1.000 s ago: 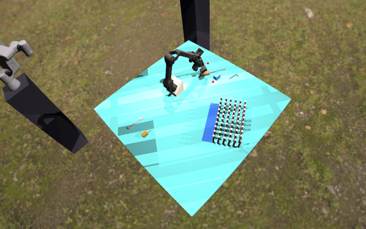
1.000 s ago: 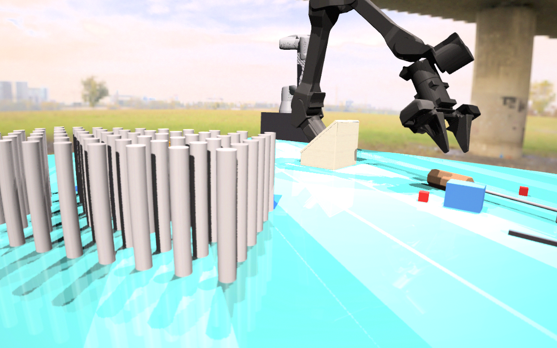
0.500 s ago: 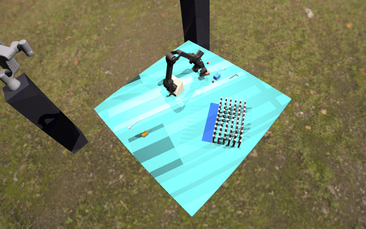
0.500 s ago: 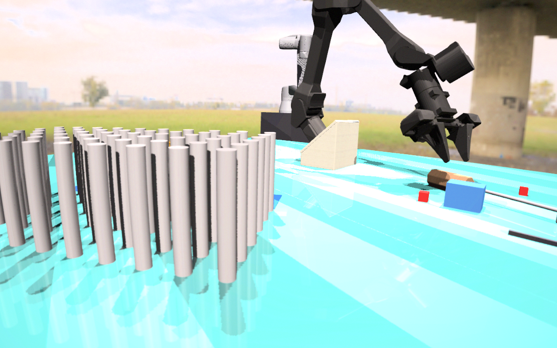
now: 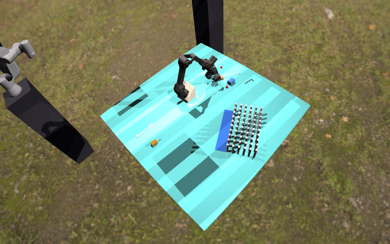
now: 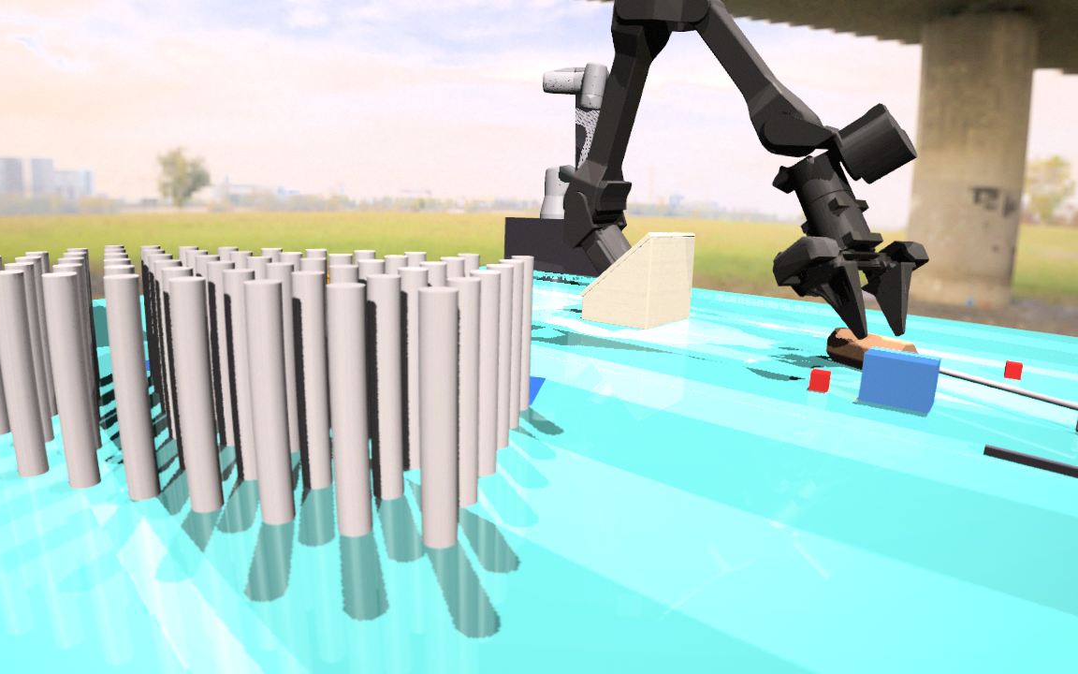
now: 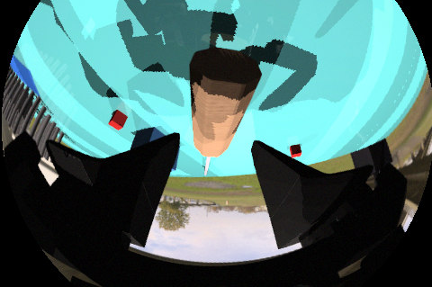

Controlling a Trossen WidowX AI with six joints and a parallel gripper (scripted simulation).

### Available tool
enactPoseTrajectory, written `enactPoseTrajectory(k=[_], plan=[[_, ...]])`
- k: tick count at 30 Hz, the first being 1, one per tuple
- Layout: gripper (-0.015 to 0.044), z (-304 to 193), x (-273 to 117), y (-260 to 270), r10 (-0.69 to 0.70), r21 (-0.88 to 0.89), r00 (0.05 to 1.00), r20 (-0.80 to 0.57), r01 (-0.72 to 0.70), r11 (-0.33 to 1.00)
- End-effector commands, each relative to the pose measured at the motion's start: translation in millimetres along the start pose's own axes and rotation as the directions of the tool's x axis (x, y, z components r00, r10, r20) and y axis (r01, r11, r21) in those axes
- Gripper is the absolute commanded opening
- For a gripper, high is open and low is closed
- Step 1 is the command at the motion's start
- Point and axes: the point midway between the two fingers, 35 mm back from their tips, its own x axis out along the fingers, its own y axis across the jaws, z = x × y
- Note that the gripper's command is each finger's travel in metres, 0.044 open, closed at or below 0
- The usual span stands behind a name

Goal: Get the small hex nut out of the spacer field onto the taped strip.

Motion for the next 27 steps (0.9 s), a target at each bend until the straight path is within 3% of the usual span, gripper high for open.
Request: enactPoseTrajectory(k=[1, 15, 19, 27], plan=[[0.028, 6, 6, 1, 0.005, -0.005, 1.0, 0.003, -0.005, 1.0], [0.028, 19, 21, 2, 0.005, -0.005, 1.0, 0.004, -0.005, 1.0], [0.0175, 19, 21, 2, 0.005, -0.005, 1.0, 0.004, -0.005, 1.0], [0.0102, 18, 20, 2, 0.005, -0.005, 1.0, 0.004, -0.005, 1.0]])
